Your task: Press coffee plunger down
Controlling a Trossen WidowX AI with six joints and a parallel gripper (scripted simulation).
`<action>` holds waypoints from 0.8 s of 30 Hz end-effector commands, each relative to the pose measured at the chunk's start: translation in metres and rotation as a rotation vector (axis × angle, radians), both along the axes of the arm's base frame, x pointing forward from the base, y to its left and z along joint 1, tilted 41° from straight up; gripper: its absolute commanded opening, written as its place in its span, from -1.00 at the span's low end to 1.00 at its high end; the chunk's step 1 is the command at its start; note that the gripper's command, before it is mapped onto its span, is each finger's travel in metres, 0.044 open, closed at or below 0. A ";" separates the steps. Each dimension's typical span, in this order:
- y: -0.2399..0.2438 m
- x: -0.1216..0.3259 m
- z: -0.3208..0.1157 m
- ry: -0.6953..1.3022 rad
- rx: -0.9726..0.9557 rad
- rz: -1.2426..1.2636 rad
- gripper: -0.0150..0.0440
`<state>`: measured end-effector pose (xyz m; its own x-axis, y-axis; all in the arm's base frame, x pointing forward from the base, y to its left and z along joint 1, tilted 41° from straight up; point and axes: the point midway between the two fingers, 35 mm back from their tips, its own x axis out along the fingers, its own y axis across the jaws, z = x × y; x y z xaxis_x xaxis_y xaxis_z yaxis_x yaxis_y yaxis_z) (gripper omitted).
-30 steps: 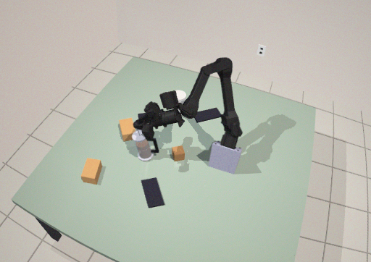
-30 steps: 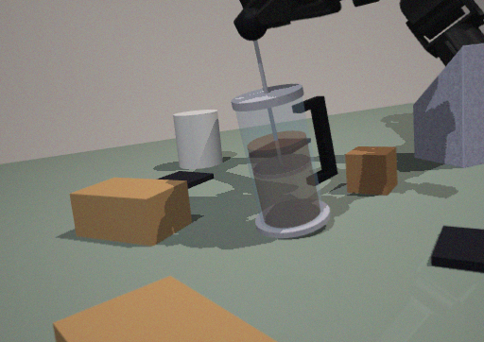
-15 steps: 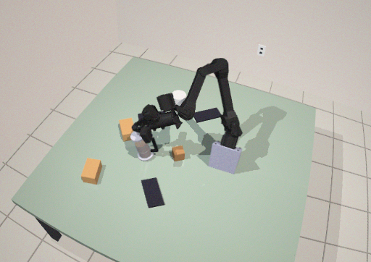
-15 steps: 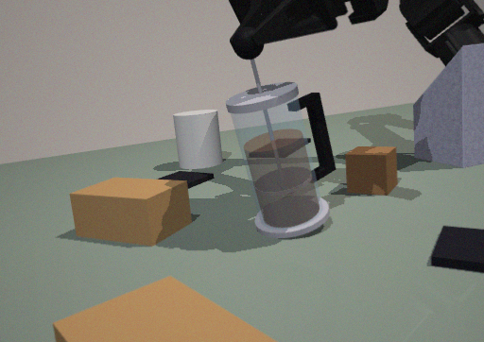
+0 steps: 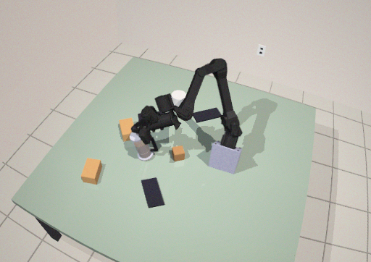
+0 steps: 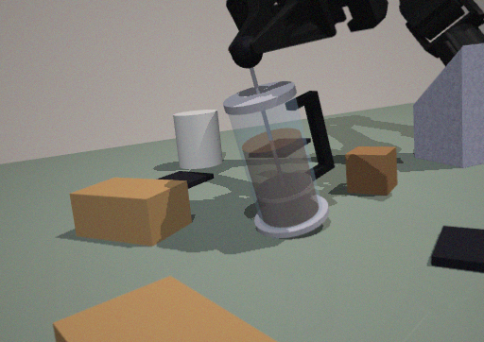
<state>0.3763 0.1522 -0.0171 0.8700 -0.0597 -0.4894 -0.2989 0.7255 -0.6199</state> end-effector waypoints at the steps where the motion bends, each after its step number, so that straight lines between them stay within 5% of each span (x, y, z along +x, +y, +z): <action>1: -0.010 -0.001 -0.010 0.029 -0.028 -0.020 -0.09; 24: -0.007 0.004 -0.011 0.028 -0.028 -0.020 -0.09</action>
